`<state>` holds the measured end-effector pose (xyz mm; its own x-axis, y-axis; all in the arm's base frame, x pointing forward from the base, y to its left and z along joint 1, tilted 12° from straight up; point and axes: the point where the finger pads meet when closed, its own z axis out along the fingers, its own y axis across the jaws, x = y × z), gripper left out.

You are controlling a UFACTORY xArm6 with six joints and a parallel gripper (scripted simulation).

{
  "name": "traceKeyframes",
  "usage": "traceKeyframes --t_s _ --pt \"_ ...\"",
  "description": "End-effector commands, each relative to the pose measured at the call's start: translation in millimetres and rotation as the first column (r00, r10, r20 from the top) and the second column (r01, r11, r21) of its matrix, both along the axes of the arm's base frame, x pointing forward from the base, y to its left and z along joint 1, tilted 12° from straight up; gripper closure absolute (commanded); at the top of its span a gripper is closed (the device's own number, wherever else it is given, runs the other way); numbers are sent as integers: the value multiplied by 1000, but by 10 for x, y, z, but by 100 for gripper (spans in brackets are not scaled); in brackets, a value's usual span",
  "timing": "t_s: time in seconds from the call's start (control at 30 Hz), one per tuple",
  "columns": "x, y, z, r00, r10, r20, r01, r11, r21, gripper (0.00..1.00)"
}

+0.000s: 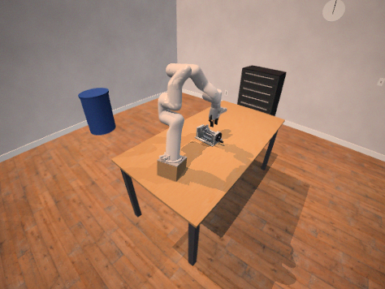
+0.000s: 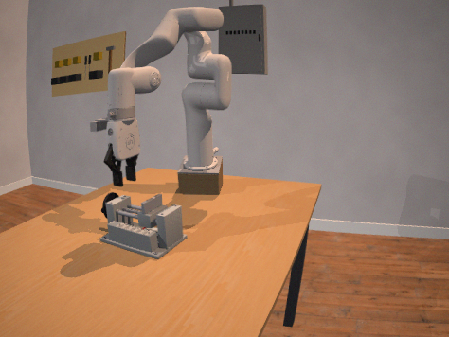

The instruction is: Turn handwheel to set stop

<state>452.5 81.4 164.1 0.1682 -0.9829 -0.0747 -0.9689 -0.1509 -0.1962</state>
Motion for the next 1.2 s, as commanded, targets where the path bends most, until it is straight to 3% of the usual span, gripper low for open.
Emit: traceKeyframes --t_s 0.0,0.37,1.17 --pt "42 449 57 1000 -8 2 8 1000 -9 43" --pt "56 1165 129 1000 -8 2 8 1000 -9 43" --pt "57 1192 132 1000 -8 2 8 1000 -9 43"
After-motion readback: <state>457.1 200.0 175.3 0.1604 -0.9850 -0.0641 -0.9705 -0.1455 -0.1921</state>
